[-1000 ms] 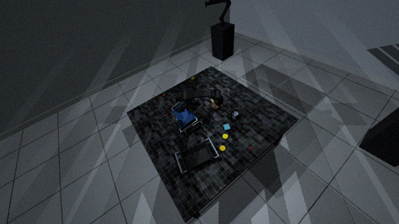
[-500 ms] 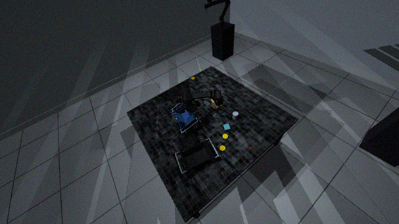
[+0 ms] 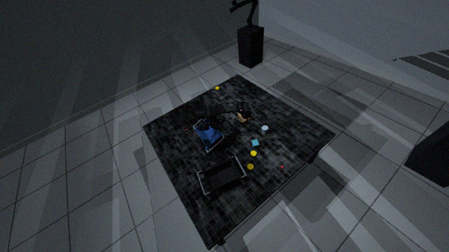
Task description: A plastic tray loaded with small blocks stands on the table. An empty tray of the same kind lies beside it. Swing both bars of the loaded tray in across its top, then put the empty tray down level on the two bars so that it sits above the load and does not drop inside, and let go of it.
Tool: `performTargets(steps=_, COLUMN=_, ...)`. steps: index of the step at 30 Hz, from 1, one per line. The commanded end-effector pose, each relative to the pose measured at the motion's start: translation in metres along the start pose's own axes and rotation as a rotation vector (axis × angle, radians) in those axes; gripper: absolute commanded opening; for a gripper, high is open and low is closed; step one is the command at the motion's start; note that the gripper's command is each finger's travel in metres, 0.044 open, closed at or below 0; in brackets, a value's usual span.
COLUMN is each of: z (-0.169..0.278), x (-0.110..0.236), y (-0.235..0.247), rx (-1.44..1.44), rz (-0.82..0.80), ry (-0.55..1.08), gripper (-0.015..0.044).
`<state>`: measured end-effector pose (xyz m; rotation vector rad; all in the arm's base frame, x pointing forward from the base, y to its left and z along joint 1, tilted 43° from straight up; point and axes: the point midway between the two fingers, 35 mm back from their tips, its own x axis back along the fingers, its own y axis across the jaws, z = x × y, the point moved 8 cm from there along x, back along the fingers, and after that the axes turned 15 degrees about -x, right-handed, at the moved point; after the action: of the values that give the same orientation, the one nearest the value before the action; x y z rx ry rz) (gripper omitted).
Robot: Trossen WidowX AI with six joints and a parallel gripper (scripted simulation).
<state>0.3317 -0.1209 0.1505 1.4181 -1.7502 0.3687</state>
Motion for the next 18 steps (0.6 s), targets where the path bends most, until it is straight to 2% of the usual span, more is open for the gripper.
performTargets(steps=1, z=0.000, x=-0.003, y=0.000, rx=0.030, rz=0.014, ry=-0.007, gripper=0.0000)
performTargets(steps=18, z=0.005, x=-0.017, y=0.005, rx=0.082, rz=0.002, ry=-0.004, gripper=0.0000)
